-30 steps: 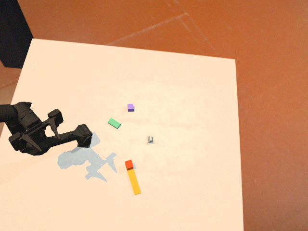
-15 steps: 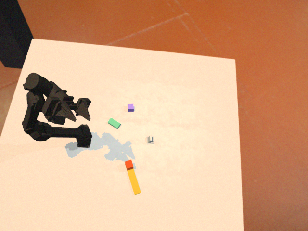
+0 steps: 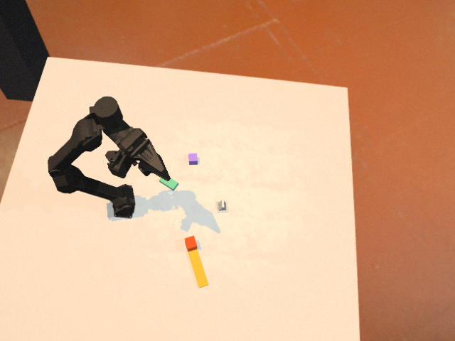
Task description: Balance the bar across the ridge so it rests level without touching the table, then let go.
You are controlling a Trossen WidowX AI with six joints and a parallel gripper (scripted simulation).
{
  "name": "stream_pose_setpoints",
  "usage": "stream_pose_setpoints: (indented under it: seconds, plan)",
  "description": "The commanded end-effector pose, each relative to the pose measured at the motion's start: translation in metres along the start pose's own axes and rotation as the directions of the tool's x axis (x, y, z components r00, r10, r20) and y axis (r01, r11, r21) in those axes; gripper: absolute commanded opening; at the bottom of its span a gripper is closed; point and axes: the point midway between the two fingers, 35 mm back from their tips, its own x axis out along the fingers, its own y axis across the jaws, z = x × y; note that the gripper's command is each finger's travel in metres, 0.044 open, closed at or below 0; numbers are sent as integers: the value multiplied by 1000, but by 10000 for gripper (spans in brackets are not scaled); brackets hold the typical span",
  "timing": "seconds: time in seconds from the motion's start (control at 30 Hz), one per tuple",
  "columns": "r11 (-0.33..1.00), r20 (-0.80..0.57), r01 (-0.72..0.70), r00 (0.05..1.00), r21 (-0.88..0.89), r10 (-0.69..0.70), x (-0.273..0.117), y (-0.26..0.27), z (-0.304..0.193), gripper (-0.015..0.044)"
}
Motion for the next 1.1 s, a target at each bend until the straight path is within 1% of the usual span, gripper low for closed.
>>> stream_pose_setpoints:
  seconds: [0.0, 0.23, 0.37, 0.6, 0.83, 1.07]
  plan:
    - [987, 16, 58, 998, -148, -56, 17, -23, -14, 315]
    - [902, 35, 179, 983, -392, -180, 50, -64, -33, 315]
    - [821, 56, 254, 963, -512, -263, 69, -92, -39, 315]
    - [658, 106, 373, 907, -655, -408, 98, -140, -37, 315]
    - [447, 167, 471, 807, -761, -566, 124, -194, -26, 315]
    - [229, 224, 524, 662, -821, -715, 141, -248, -6, 315]
